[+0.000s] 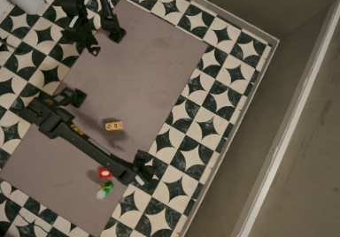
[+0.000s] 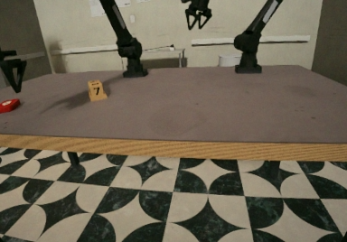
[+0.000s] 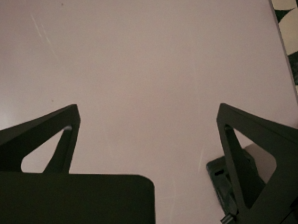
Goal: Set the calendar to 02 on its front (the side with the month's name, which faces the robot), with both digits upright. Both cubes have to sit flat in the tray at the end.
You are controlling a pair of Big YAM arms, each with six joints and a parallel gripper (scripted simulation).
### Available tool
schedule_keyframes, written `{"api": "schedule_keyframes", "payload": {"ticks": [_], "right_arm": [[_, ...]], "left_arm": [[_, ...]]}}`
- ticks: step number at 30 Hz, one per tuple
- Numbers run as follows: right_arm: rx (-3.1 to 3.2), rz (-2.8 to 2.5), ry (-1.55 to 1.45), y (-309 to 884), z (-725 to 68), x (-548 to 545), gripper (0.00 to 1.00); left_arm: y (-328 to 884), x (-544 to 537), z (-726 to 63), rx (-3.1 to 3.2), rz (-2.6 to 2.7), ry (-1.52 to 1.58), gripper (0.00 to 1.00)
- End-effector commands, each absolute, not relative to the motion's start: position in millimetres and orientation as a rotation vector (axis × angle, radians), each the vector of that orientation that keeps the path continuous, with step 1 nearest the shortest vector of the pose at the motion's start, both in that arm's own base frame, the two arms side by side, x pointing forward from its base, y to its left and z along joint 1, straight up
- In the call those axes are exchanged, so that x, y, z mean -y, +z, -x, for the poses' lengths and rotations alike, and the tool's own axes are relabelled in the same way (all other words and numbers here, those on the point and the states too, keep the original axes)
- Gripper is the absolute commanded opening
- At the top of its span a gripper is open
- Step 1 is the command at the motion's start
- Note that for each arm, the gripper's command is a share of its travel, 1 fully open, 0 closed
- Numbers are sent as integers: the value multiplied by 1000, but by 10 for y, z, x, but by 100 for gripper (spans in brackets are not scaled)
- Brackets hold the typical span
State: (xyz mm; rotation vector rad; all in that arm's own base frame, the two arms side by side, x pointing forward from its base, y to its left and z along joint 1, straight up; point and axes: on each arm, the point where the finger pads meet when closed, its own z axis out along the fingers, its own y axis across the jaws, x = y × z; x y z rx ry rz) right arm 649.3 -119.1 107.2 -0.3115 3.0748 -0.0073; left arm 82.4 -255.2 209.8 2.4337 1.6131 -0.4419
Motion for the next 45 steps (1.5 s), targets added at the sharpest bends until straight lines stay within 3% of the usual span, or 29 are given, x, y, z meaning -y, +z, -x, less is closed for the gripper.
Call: {"api": "schedule_keyframes", "payload": {"ticks": [1, 21, 32, 45], "right_arm": [[-3061, 310, -14, 1150, -6513, 1195, 100], [-3045, 268, -22, 1205, -6456, 1150, 100], [-2913, 54, -113, 1197, -6058, 944, 100], [-2711, -197, -217, 1183, -5470, 710, 100]], "left_arm": [[2129, 2566, -831, -1607, -2428, -442, 100], [1990, 2598, -811, -1656, -2392, -439, 100], [1734, 3267, -1210, -1684, -1900, -249, 100], [1896, 3643, -1355, -1650, -1367, -295, 100]]}}
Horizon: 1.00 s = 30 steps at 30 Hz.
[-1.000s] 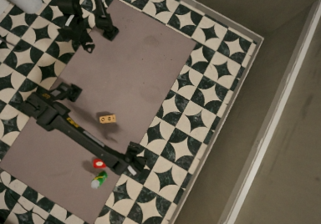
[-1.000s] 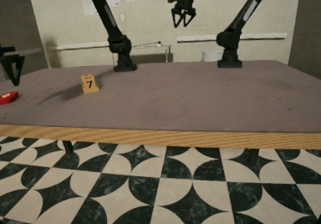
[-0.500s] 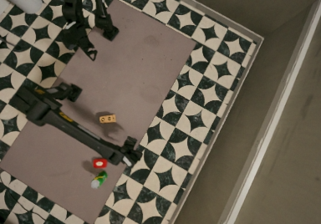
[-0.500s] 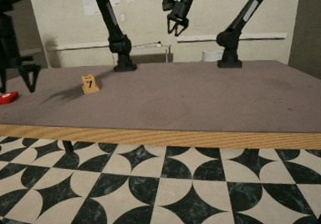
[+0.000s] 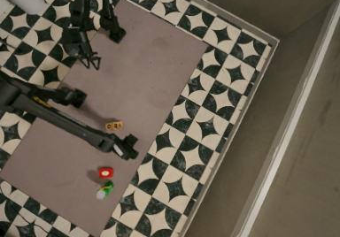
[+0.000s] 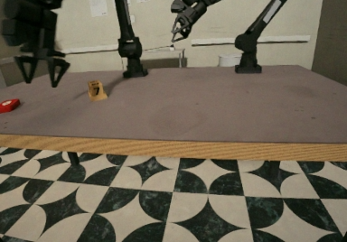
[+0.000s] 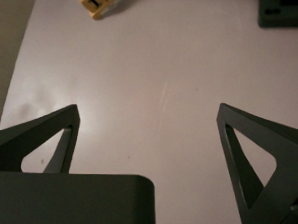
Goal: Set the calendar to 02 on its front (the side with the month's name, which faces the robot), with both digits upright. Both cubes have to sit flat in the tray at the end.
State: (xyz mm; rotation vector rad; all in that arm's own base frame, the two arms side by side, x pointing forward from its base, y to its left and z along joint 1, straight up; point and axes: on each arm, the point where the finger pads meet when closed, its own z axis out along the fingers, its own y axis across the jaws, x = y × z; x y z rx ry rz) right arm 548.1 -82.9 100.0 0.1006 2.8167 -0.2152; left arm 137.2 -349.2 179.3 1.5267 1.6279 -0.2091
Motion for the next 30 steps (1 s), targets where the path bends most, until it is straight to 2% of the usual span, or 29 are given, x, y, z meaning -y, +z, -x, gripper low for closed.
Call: {"api": "schedule_keyframes", "payload": {"ticks": [1, 7, 16, 21, 30], "right_arm": [[-2691, -219, -226, 1181, -5413, 688, 100], [-2591, -335, -257, 1175, -5161, 577, 100], [-2248, -647, -360, 1135, -4290, 232, 100], [-2062, -804, -398, 1076, -3792, 46, 100], [-1846, -916, -512, 1075, -3375, -98, 100]], "left_arm": [[1918, 3656, -1358, -1646, -1327, -306, 100], [2169, 3760, -1365, -1626, -1130, -388, 100], [2364, 3652, -1322, -1596, -749, -541, 100], [2440, 3588, -1307, -1583, -634, -589, 100], [2482, 3539, -1330, -1568, -607, -582, 100]]}}
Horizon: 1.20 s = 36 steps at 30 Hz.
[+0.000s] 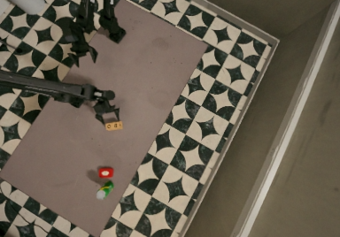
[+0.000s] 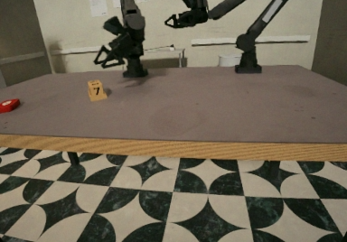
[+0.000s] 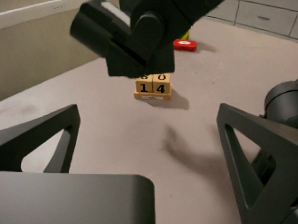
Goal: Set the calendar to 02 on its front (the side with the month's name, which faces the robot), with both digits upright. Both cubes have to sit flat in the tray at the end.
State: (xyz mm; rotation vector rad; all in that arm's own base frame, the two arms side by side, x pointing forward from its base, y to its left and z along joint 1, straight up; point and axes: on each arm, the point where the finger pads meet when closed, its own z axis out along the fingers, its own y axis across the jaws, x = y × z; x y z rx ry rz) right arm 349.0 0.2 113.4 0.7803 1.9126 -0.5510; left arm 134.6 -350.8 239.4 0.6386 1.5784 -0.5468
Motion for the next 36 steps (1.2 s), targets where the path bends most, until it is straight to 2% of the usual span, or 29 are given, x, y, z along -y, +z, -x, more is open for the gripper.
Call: {"api": "schedule_keyframes", "payload": {"ticks": [1, 36], "right_arm": [[-1828, -920, -523, 1080, -3334, -110, 100], [-1742, -887, -622, 1154, -3098, -183, 100]], "left_arm": [[2484, 3538, -1330, -1568, -607, -582, 100], [2464, 3528, -1344, -1573, -613, -571, 100]]}}
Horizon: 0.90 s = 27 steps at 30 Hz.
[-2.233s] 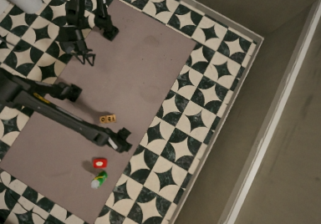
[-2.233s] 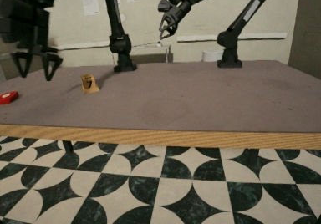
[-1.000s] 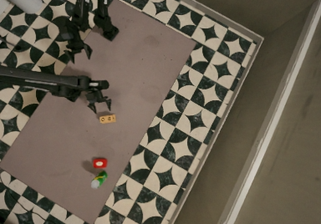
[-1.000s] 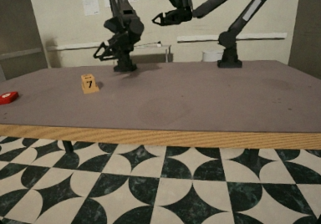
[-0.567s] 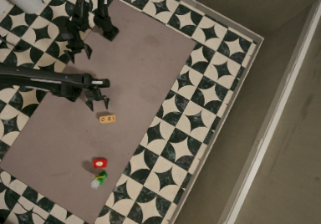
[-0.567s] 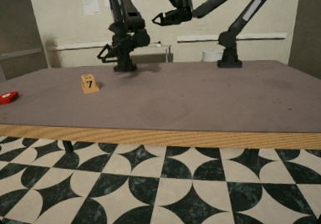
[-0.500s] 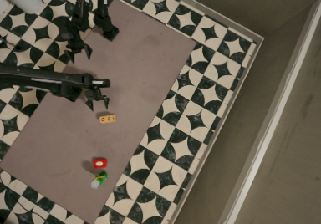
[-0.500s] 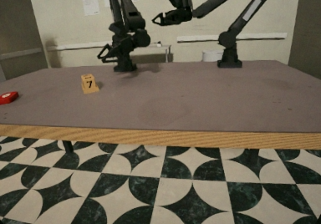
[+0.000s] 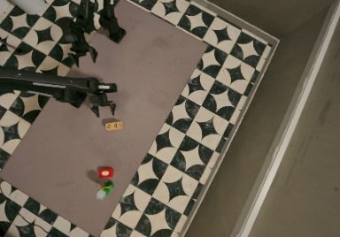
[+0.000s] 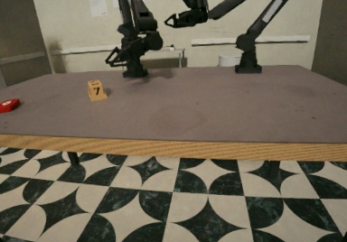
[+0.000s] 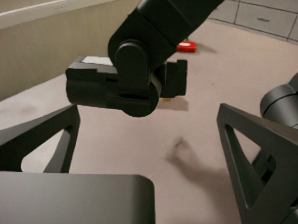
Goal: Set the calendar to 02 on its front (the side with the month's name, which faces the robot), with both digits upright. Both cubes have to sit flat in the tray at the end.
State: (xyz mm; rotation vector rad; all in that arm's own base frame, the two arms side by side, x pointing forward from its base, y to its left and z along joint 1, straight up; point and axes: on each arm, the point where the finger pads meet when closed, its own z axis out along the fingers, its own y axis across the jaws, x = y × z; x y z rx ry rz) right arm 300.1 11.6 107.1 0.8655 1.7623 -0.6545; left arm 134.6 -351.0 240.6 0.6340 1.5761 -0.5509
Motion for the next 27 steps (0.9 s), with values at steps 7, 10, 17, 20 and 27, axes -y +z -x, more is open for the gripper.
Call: {"api": "schedule_keyframes", "payload": {"ticks": [7, 10, 17, 20, 27], "right_arm": [[-1874, -772, -754, 1146, -3202, -157, 69], [-1967, -716, -798, 1143, -3251, -137, 69], [-2322, -503, -892, 994, -3405, -71, 69], [-2444, -409, -901, 924, -3450, -53, 69], [-2627, -211, -882, 900, -3513, -19, 69]], "left_arm": [[2464, 3528, -1344, -1573, -613, -571, 100], [2464, 3528, -1344, -1573, -613, -571, 100], [2565, 3593, -1396, -1569, -596, -573, 100], [2562, 3623, -1445, -1572, -606, -568, 100], [2551, 3725, -1616, -1576, -648, -548, 100]]}}
